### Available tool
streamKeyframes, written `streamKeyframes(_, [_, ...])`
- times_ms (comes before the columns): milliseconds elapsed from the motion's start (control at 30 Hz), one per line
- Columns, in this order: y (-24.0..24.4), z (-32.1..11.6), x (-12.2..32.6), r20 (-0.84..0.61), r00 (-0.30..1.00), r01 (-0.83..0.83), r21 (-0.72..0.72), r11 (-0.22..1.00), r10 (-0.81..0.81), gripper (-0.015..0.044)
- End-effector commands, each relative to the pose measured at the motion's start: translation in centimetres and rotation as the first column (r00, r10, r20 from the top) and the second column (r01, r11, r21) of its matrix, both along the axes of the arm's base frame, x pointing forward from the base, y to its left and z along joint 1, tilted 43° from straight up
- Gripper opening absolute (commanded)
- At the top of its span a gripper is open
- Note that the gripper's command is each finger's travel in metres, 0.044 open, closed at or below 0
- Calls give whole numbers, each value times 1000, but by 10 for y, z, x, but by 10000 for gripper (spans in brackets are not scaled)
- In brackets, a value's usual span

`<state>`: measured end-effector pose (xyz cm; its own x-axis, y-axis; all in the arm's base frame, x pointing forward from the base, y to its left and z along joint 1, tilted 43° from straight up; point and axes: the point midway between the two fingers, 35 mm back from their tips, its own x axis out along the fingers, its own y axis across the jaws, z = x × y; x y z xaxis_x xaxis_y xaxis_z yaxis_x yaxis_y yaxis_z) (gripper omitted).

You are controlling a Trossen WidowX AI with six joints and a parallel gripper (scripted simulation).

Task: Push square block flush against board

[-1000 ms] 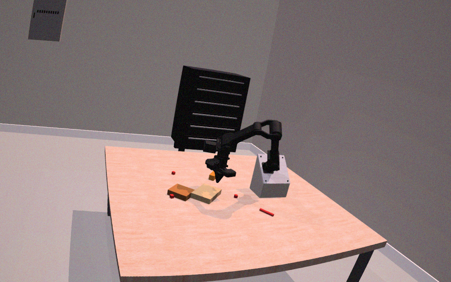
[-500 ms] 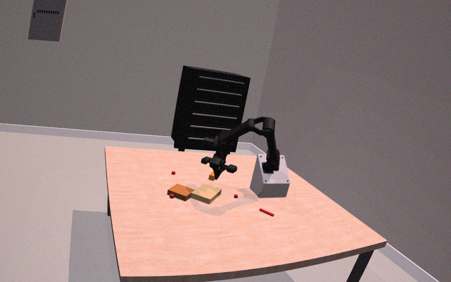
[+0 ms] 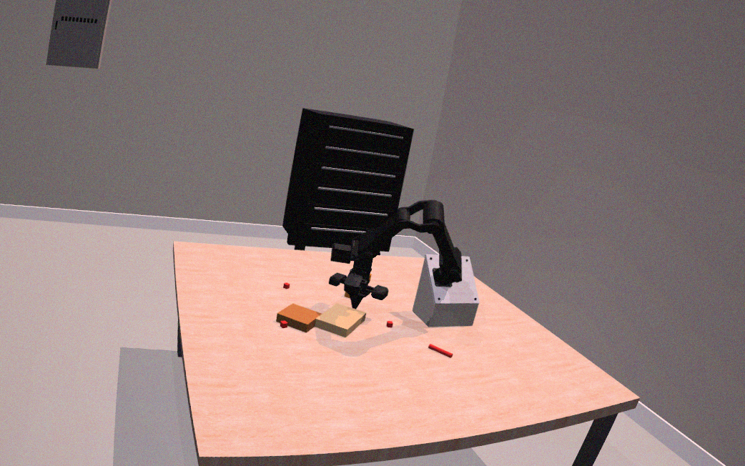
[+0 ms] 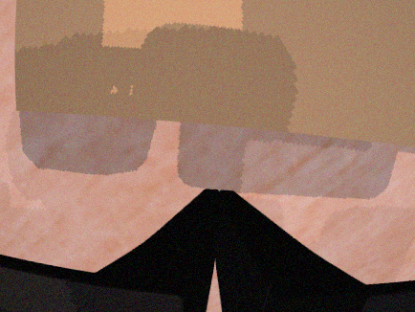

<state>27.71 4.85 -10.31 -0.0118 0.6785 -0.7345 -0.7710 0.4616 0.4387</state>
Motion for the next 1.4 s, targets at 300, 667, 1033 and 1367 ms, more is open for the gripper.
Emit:
streamKeyframes(300, [7,-1,5,1,1000,9,5,1000,-9,0])
streamKeyframes(667, [13,5,14,2,1000,9,4,1000,-9,0])
streamKeyframes(1033, [20,10,22,2,1000,9,4,1000,-9,0])
streamKeyframes(1367, [26,16,30,2,1000,9,4,1000,-9,0])
